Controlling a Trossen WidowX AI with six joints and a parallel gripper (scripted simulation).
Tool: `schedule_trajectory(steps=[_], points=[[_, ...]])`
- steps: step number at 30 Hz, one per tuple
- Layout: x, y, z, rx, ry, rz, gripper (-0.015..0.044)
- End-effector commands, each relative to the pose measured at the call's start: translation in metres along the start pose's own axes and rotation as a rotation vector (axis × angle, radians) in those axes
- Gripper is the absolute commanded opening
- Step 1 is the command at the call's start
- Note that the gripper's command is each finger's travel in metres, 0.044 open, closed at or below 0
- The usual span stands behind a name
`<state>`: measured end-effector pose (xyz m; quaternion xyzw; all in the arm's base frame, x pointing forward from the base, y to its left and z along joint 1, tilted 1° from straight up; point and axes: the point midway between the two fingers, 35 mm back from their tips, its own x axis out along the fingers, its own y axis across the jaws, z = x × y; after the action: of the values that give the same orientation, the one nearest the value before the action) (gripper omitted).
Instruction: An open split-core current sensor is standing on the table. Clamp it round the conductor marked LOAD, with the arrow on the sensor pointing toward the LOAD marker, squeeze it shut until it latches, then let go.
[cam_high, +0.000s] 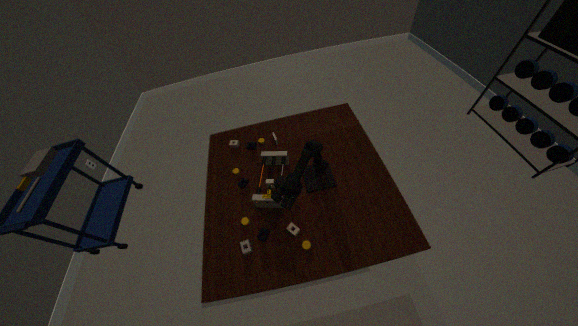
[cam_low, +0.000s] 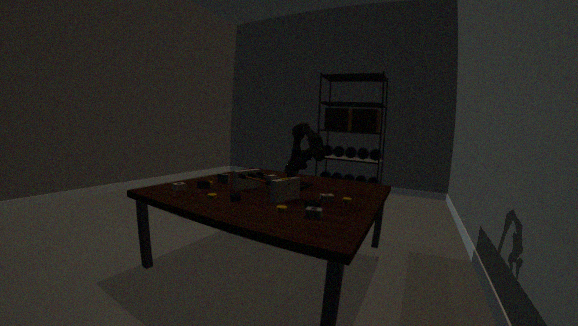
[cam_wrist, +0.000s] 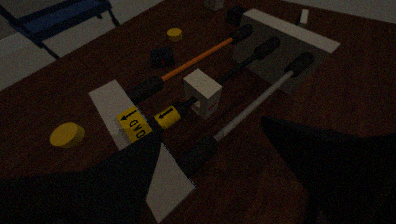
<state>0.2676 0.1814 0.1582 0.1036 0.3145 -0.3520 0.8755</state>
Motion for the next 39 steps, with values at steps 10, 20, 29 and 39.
schedule_trajectory(steps=[10, 20, 29, 39], points=[[0.049, -0.021, 0.056, 0.808, 0.587, -0.159, 0.044], [0.054, -0.025, 0.079, 1.015, 0.719, -0.156, 0.044], [0.054, -0.025, 0.079, 1.015, 0.719, -0.156, 0.044], [0.054, -0.025, 0.079, 1.015, 0.719, -0.156, 0.044]])
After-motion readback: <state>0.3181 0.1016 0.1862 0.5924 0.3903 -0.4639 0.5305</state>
